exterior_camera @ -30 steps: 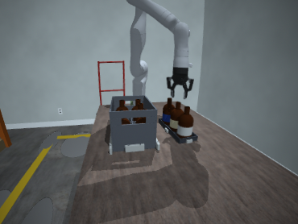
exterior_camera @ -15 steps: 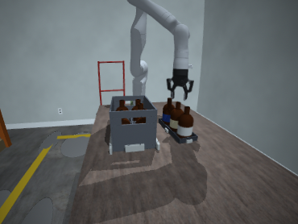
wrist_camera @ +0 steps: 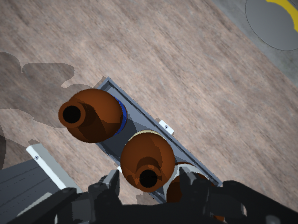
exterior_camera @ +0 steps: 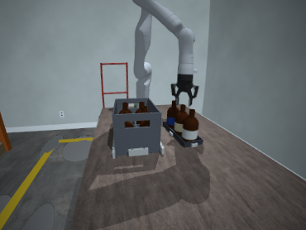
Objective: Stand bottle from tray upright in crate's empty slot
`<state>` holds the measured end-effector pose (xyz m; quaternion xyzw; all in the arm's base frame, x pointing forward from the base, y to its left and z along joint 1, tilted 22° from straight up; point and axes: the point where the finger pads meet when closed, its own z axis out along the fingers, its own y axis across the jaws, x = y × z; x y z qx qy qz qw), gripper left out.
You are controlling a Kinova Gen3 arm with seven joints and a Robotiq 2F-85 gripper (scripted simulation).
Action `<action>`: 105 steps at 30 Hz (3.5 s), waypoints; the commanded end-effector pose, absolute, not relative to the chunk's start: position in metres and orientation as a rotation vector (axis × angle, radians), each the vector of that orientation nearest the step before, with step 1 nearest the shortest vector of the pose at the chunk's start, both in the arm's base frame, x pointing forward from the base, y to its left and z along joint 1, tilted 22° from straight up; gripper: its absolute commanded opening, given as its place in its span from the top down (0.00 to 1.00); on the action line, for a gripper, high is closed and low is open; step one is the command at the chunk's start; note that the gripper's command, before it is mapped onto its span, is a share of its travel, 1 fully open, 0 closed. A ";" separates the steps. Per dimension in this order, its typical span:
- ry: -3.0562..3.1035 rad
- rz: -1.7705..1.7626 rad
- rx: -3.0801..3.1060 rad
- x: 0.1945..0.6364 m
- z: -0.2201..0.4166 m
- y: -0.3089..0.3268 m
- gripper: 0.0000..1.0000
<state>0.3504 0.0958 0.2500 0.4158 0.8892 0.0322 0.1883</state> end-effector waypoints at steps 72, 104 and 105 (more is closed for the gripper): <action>2.504 0.085 1.171 0.356 0.232 0.093 1.00; 2.504 0.085 1.171 0.356 0.232 0.093 1.00; 2.504 0.085 1.171 0.356 0.232 0.093 1.00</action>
